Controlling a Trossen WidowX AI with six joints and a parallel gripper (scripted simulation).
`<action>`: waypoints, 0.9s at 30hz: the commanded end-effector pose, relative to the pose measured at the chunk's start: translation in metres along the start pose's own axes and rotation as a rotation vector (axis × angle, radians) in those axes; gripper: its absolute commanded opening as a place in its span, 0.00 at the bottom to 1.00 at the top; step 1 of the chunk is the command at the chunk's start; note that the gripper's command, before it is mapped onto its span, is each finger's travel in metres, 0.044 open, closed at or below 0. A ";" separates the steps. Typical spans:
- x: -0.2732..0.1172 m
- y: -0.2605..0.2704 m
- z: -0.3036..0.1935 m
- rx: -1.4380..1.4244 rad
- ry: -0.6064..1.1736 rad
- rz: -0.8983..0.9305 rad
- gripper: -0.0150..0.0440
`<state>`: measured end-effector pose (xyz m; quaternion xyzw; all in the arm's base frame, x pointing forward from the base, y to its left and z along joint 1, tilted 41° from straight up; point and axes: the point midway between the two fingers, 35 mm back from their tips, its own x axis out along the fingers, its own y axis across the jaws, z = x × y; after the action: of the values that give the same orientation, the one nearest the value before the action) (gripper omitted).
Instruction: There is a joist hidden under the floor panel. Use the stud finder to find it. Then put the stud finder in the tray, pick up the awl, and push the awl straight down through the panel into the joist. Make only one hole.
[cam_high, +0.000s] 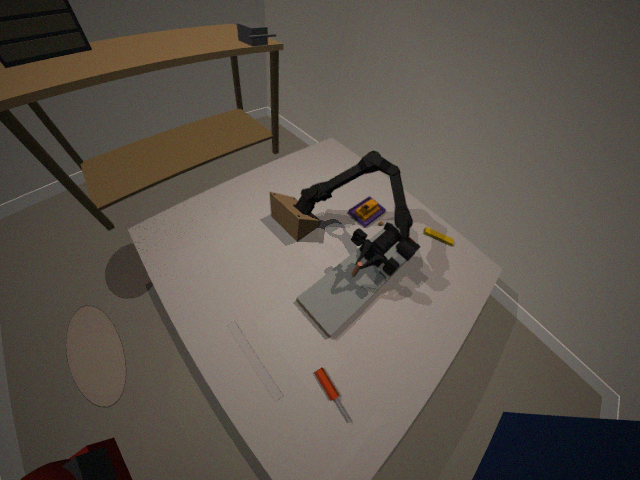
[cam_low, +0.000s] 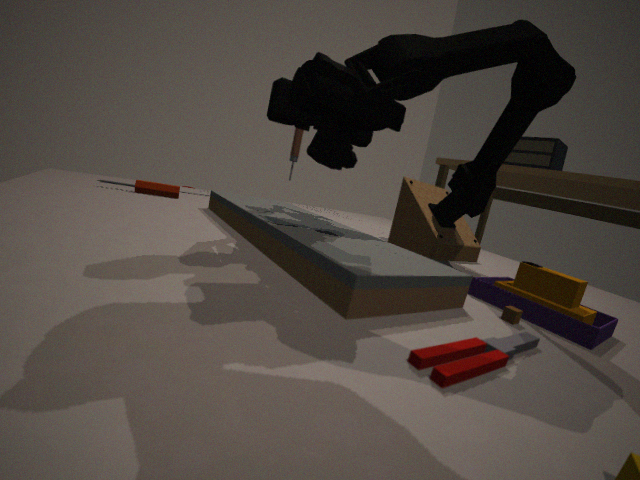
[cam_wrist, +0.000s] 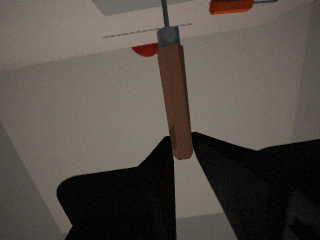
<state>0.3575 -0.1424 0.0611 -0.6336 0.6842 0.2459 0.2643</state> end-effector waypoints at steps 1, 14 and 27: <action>-0.002 0.000 -0.003 0.007 0.014 0.005 0.25; -0.002 -0.001 0.013 0.007 0.012 0.005 0.25; -0.002 -0.001 0.030 0.007 0.011 0.005 0.25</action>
<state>0.3595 -0.1235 0.0435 -0.6326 0.6868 0.2436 0.2622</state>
